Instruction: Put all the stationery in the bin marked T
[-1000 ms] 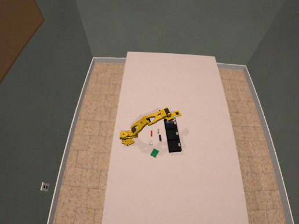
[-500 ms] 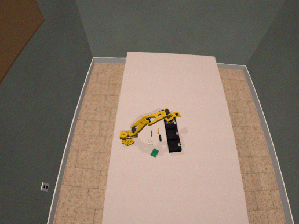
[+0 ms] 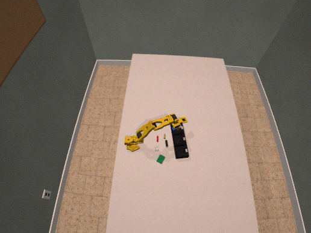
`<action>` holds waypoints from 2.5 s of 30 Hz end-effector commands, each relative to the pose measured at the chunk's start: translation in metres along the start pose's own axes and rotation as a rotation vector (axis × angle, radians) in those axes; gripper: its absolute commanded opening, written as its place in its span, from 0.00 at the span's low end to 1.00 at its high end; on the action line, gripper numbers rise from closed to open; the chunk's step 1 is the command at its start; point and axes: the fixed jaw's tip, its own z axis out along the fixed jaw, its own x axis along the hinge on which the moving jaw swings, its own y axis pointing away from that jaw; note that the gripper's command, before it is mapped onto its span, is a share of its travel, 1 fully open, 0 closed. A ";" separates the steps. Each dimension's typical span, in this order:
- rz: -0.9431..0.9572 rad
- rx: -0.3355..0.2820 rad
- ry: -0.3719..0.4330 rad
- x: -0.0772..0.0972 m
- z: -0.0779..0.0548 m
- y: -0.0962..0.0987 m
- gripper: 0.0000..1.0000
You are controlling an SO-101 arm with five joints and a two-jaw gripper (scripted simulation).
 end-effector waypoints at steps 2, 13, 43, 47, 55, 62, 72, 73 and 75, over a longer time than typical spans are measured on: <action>0.017 0.000 -0.097 -0.012 -0.015 -0.003 0.00; 0.017 0.000 -0.097 -0.011 -0.012 -0.003 0.00; 0.017 -0.001 -0.129 -0.013 -0.019 -0.002 0.00; 0.017 -0.001 -0.129 -0.013 -0.019 -0.002 0.00; 0.017 -0.001 -0.129 -0.012 -0.015 -0.002 0.00; 0.017 -0.001 -0.129 -0.012 -0.013 -0.002 0.00; 0.017 -0.001 -0.129 -0.012 -0.010 -0.002 0.00; 0.017 -0.001 -0.129 -0.011 -0.009 -0.002 0.00; 0.017 -0.001 -0.129 -0.011 -0.008 -0.002 0.00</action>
